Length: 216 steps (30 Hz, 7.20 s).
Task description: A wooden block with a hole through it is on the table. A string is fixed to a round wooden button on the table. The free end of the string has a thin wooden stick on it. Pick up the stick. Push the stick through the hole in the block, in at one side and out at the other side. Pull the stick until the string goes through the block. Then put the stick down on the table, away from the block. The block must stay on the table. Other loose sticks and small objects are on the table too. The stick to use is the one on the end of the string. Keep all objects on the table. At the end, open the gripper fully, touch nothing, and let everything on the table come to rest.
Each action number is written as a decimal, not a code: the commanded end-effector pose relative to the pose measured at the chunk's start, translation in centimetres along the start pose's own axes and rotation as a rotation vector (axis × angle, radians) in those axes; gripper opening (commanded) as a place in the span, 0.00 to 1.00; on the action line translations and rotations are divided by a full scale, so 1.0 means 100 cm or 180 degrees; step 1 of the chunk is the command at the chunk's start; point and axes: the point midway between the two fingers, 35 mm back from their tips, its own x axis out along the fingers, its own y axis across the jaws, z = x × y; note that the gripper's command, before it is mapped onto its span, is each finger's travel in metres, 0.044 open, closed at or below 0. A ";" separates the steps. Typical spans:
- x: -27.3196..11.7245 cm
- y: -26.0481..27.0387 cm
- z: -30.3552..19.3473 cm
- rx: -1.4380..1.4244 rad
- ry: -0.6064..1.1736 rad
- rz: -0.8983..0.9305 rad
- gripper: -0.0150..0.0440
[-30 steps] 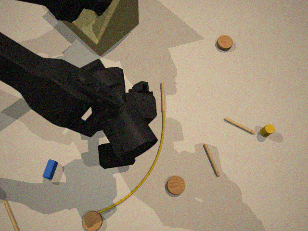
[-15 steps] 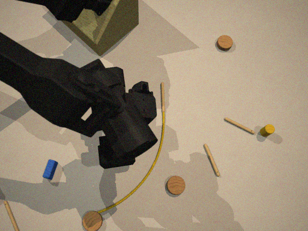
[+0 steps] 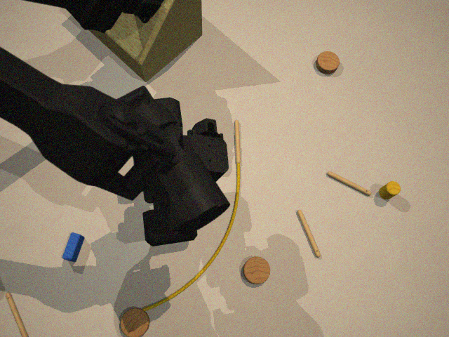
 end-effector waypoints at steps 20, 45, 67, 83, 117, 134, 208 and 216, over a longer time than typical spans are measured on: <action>0.000 0.000 0.000 0.0000 0.0000 0.0000 0.61; 0.000 0.000 0.000 0.0000 0.0000 0.0000 0.25; 0.000 0.049 0.114 -0.4593 -0.0033 0.0008 1.00; 0.000 0.049 0.114 -0.4593 -0.0033 0.0008 0.46; 0.045 0.049 0.116 -0.4593 -0.0035 0.0007 0.46; 0.058 0.049 0.115 -0.4576 -0.0037 0.0000 0.33; 0.002 0.045 0.115 -0.3949 -0.0032 0.0021 0.25; 0.002 0.037 0.116 -0.3001 -0.0032 0.0023 0.25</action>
